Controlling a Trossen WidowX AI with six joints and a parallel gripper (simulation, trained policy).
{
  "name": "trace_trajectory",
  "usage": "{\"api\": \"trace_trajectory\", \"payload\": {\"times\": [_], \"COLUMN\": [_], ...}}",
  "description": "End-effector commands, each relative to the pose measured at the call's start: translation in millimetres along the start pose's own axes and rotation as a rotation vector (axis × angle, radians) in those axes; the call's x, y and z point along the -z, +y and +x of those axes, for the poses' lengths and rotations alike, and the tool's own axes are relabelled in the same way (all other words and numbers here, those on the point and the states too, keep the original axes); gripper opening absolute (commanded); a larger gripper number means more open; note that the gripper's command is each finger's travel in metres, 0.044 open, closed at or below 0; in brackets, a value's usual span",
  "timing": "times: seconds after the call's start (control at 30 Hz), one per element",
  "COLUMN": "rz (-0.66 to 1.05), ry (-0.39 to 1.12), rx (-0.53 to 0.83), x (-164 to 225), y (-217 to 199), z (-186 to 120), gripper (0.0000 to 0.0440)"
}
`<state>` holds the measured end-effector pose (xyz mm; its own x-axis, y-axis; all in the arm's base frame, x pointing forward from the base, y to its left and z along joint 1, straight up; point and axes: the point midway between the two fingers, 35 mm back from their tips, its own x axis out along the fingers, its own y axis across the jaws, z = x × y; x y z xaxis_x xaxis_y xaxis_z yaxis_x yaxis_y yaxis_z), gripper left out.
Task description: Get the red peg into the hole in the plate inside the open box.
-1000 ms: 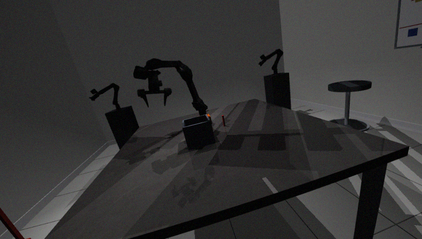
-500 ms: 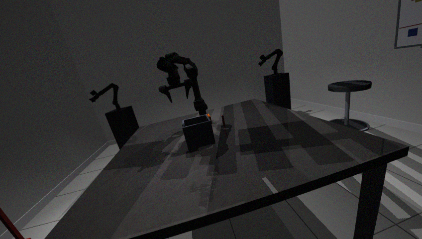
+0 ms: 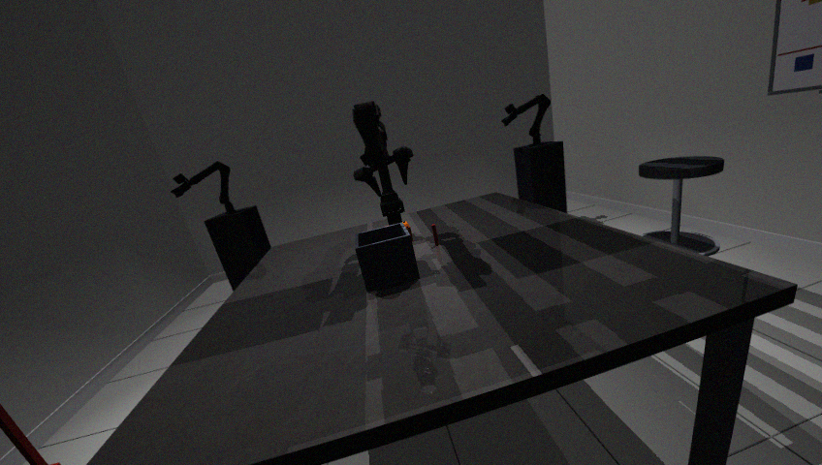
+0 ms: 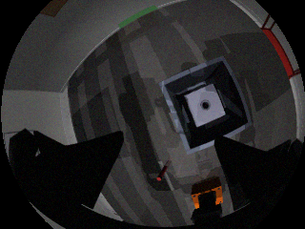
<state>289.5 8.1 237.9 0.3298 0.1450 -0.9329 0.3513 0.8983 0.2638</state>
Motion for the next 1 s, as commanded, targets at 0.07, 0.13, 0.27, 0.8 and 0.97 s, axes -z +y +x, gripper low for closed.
{"api": "trace_trajectory", "payload": {"times": [0.07, 0.13, 0.27, 0.8, 0.97], "rz": [0.113, 0.154, 0.234, 0.526, 0.606], "ry": [0.077, 0.106, 0.163, 0.319, 0.33], "rx": [-0.011, -0.008, 0.009, 0.177, 0.243], "x": [35.7, 48.7, 74.0, 157.3, 175.9], "y": [16.9, 21.7, 28.4, 31.4, 28.7], "z": [8.6, 11.5, 17.3, 41.1, 49.9], "gripper": [0.0438, 0.0438, 0.0437, 0.0439, 0.044]}}
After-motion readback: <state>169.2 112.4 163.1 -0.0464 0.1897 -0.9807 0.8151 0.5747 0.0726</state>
